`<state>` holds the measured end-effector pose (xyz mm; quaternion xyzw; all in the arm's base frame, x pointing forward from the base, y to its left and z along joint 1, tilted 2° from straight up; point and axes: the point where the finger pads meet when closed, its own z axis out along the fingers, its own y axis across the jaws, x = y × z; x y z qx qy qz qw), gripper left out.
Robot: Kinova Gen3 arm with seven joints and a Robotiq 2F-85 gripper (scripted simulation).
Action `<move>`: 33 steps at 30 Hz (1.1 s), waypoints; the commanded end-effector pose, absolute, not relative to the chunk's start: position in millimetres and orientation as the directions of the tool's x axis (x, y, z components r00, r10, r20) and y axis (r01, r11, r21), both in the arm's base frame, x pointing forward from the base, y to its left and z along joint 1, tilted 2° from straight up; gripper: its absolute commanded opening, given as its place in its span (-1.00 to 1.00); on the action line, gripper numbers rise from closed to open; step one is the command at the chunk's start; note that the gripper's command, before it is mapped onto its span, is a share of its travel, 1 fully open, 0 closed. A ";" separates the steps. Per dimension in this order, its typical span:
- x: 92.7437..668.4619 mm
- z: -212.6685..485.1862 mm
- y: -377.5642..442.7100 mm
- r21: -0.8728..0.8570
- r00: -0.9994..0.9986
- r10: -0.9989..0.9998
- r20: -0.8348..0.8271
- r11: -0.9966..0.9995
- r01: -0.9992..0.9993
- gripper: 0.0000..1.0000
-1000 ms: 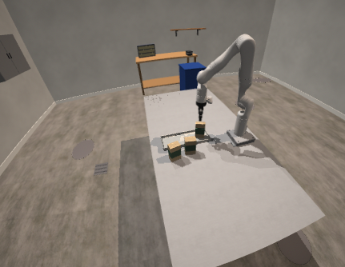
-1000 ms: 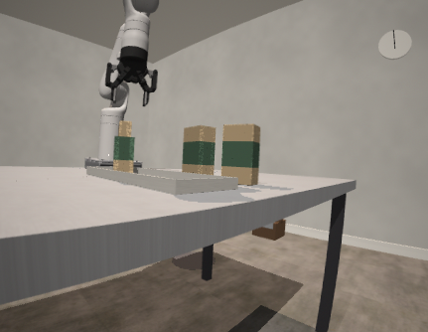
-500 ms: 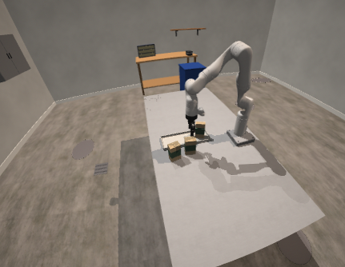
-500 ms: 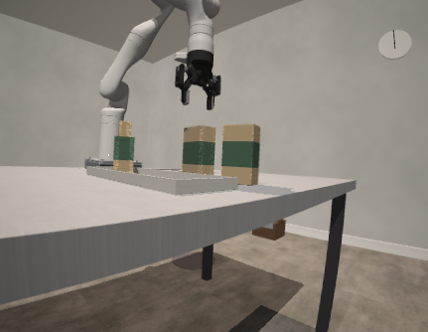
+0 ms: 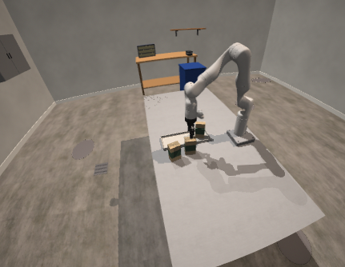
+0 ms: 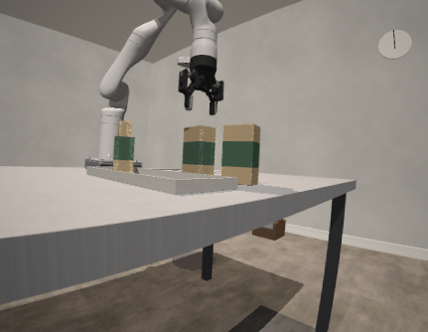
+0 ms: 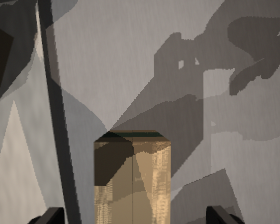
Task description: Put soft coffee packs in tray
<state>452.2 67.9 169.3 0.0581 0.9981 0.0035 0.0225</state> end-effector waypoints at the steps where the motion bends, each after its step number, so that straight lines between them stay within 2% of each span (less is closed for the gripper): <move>1: 451.0 156.3 66.5 0.005 -0.992 0.118 -0.037 0.993 0.118 0.70; 33: 451.9 139.5 66.5 0.005 -0.992 0.118 -0.037 0.993 0.118 0.70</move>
